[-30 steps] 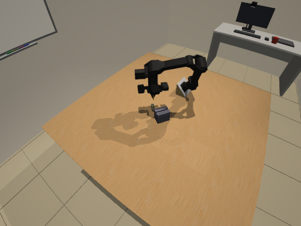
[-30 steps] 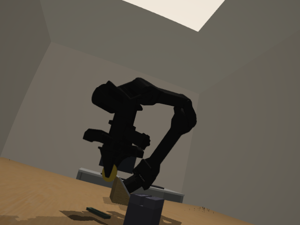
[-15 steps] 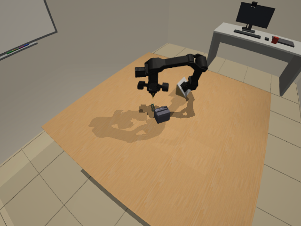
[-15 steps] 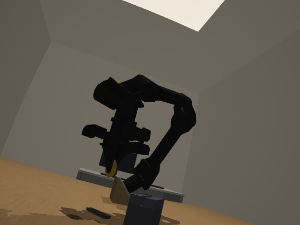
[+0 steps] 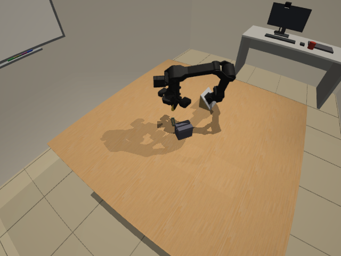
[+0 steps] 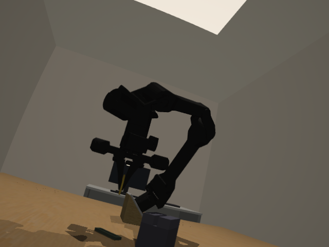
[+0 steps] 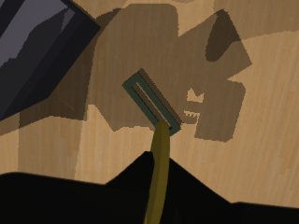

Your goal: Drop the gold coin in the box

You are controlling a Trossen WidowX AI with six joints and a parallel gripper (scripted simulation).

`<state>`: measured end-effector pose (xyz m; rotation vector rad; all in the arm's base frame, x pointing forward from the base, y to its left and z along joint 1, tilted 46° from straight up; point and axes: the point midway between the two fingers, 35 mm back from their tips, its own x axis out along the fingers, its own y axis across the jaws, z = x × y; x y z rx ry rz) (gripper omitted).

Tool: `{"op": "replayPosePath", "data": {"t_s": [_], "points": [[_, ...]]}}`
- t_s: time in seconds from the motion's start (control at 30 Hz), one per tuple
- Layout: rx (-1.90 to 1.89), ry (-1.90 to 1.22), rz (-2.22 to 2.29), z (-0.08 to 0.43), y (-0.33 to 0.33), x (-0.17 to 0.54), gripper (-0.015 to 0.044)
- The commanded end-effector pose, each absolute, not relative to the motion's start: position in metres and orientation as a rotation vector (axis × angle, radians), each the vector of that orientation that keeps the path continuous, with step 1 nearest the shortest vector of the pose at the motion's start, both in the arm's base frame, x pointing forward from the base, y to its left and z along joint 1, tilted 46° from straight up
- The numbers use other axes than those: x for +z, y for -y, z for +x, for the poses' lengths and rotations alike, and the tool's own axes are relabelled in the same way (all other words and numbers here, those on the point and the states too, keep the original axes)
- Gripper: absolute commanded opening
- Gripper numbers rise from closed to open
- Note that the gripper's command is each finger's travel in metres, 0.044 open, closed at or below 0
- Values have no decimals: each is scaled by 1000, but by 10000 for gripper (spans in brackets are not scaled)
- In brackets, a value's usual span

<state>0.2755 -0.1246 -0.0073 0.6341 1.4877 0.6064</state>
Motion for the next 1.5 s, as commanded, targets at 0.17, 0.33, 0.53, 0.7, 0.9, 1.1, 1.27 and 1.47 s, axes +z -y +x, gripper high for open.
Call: {"op": "replayPosePath", "data": {"t_s": [0.17,0.33,0.53,0.7,0.9,1.1,1.27,1.47], "points": [[371,-1601,876,273,125,-7,0],[234,-1651,1007,273,124,-6,0],[191,-1665,1046,272,124,-6,0],[190,-1664,1046,276,121,-2,0],[188,-1664,1045,284,113,7,0],[187,-1663,1045,292,104,16,0],[187,-1663,1045,298,97,24,0],[187,-1663,1045,305,87,33,0]]}}
